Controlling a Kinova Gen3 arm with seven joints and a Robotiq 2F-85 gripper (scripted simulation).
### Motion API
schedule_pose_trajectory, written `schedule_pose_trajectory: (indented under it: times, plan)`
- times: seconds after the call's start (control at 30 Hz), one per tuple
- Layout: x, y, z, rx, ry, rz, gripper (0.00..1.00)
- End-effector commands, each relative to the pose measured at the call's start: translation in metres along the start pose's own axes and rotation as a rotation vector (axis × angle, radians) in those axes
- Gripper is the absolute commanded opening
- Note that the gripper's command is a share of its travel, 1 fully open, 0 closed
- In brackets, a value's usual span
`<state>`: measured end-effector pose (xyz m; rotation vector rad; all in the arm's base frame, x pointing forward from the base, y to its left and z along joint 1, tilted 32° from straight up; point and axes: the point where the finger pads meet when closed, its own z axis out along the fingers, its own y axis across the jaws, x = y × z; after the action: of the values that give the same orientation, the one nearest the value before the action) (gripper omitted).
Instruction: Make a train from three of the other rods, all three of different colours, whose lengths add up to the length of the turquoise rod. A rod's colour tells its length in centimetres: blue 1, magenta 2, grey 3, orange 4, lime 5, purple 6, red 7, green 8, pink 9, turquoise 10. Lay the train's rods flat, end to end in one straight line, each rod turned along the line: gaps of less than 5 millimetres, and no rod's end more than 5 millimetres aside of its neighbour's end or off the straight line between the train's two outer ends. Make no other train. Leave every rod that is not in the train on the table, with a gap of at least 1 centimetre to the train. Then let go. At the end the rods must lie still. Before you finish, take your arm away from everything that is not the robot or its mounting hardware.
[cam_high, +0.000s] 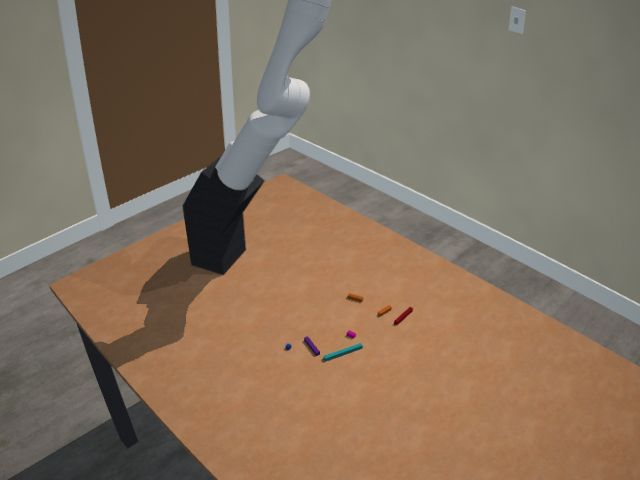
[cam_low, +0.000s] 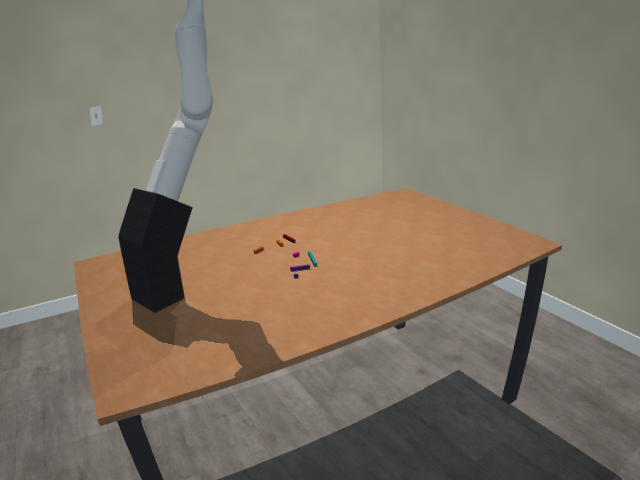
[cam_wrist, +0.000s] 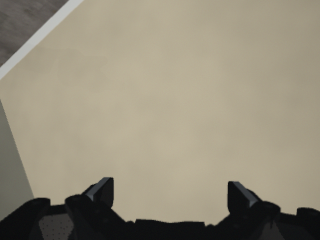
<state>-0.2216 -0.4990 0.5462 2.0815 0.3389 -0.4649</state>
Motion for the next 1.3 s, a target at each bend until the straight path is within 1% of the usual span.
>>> schedule_pose_trajectory:
  times: [0.0, 0.3, 0.33, 0.7, 0.73, 1.1, 1.13, 1.27]
  plan:
    - [0.031, 0.019, 0.006, -0.008, 0.042, -0.062, 1.0]
    - [0.031, 0.019, 0.006, -0.008, 0.042, -0.062, 1.0]
    - [0.067, 0.035, 0.01, -0.014, 0.091, -0.139, 1.0]
    - [0.067, 0.035, 0.01, -0.014, 0.091, -0.139, 1.0]
    - [0.104, 0.05, 0.012, -0.02, 0.14, -0.218, 1.0]
    - [0.104, 0.05, 0.012, -0.02, 0.14, -0.218, 1.0]
    - [0.141, 0.063, 0.013, -0.028, 0.188, -0.297, 1.0]
    - [0.141, 0.063, 0.013, -0.028, 0.188, -0.297, 1.0]
